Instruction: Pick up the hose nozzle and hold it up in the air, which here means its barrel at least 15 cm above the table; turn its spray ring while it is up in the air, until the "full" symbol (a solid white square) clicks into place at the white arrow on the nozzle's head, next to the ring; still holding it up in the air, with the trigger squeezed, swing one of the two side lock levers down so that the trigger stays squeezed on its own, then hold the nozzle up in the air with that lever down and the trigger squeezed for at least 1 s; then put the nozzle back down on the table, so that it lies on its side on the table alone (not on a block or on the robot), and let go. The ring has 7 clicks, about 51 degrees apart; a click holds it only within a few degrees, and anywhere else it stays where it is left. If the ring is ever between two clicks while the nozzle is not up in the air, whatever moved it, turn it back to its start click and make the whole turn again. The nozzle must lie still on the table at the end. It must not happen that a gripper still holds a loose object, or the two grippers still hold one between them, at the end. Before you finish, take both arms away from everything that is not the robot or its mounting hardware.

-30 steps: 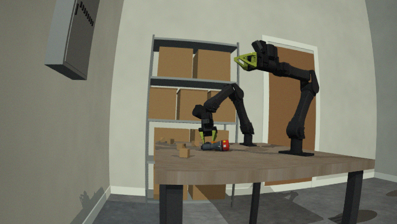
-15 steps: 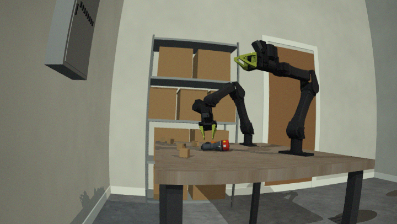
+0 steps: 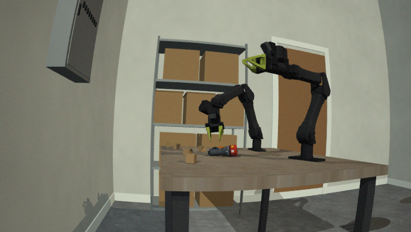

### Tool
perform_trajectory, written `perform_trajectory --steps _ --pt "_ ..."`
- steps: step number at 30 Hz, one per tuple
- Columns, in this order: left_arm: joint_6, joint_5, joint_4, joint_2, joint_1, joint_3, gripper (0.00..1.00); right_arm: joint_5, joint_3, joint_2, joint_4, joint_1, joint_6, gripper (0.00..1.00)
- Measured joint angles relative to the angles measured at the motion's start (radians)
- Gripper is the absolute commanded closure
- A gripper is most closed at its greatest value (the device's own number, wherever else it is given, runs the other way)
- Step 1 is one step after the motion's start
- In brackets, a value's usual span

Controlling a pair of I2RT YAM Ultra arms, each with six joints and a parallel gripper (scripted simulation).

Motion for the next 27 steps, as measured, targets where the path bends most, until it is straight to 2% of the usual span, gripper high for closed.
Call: perform_trajectory --steps 27 --pt "0.000 -0.005 0.000 0.000 -0.001 0.000 0.63 0.164 -0.176 -0.373 0.303 -0.208 0.260 0.50"
